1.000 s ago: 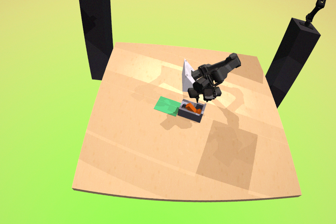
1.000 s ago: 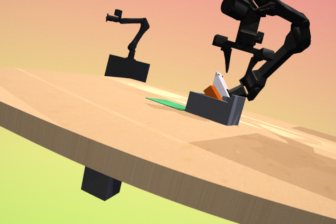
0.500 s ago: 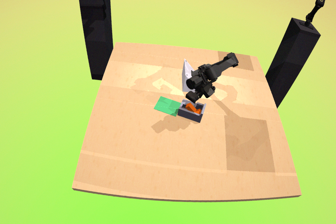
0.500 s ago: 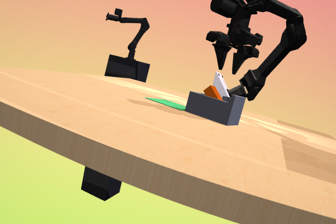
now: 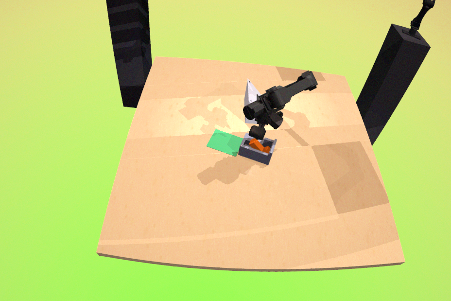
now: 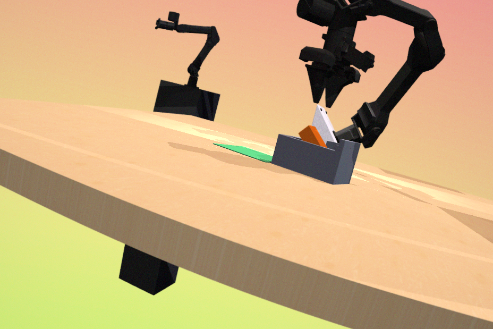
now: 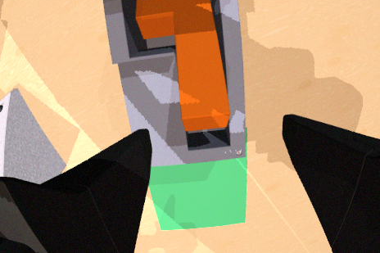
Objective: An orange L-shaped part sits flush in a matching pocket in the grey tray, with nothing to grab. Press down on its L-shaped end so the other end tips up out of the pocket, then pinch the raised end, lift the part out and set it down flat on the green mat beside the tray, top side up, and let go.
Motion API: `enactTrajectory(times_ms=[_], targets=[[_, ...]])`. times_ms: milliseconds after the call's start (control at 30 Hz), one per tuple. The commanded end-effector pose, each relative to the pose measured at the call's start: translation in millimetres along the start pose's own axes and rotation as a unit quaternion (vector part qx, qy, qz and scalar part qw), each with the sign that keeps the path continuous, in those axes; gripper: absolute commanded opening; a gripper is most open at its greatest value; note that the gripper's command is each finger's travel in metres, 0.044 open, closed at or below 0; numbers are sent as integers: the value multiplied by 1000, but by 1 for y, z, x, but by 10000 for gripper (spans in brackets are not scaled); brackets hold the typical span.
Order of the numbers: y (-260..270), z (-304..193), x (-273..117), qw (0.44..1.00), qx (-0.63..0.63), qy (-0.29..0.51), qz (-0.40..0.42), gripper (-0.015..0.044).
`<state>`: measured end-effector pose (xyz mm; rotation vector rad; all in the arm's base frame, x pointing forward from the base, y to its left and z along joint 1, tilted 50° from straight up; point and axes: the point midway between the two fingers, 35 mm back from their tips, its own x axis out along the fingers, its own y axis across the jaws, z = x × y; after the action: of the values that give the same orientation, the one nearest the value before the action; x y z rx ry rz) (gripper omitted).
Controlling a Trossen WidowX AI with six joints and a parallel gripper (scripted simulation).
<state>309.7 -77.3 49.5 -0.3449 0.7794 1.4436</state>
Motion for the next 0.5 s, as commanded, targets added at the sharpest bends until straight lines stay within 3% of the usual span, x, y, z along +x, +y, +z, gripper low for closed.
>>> enactTrajectory(times_ms=[0,467], targets=[[0,-2,13,1000,-4,0,5,280],[0,-2,40,1000,-4,0,5,280]])
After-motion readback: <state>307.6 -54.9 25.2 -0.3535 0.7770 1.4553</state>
